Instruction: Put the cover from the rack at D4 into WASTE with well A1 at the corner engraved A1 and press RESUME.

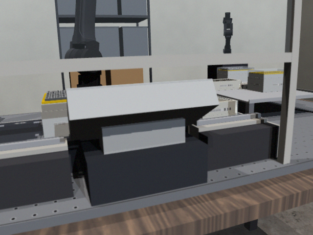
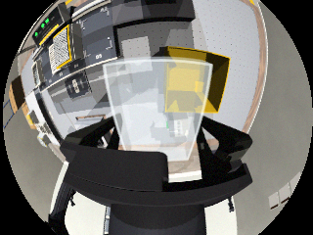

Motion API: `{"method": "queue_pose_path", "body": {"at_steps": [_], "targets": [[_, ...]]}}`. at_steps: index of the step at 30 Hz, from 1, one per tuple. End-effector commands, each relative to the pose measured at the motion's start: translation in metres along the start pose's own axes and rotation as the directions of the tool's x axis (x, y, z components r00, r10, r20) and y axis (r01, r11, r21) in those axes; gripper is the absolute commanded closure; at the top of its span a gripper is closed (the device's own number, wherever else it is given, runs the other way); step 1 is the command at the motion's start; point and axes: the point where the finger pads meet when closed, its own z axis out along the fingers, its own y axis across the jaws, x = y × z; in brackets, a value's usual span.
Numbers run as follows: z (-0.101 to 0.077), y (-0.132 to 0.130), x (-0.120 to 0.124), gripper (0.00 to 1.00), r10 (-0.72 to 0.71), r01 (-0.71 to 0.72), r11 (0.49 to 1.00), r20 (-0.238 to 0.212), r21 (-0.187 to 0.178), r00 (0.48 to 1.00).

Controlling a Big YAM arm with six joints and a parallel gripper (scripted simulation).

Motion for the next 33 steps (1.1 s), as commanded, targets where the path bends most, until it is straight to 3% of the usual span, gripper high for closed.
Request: {"method": "queue_pose_path", "body": {"at_steps": [1,6,22,24,26,29,32,33], "targets": [[-0.027,-0.012,-0.018,1.00,-0.027,0.024,0.998,0.046,0.060,0.999],[-0.021,-0.037,-0.010,1.00,-0.003,0.002,0.999,0.030,0.039,1.000],[-0.021,-0.106,-0.014,1.00,-0.003,0.002,0.999,0.027,0.040,1.000],[-0.021,-0.106,-0.014,1.00,-0.003,0.002,0.999,0.027,0.040,1.000],[-0.040,-0.097,-0.018,1.00,-0.020,0.016,0.997,0.047,0.074,0.999],[-0.040,-0.096,-0.021,1.00,-0.025,0.021,0.997,0.048,0.074,0.999],[-0.030,-0.098,-0.021,1.00,-0.019,0.016,0.998,0.038,0.057,0.999],[-0.017,-0.089,0.001,1.00,0.035,-0.035,0.999,0.019,0.023,0.999]]}}
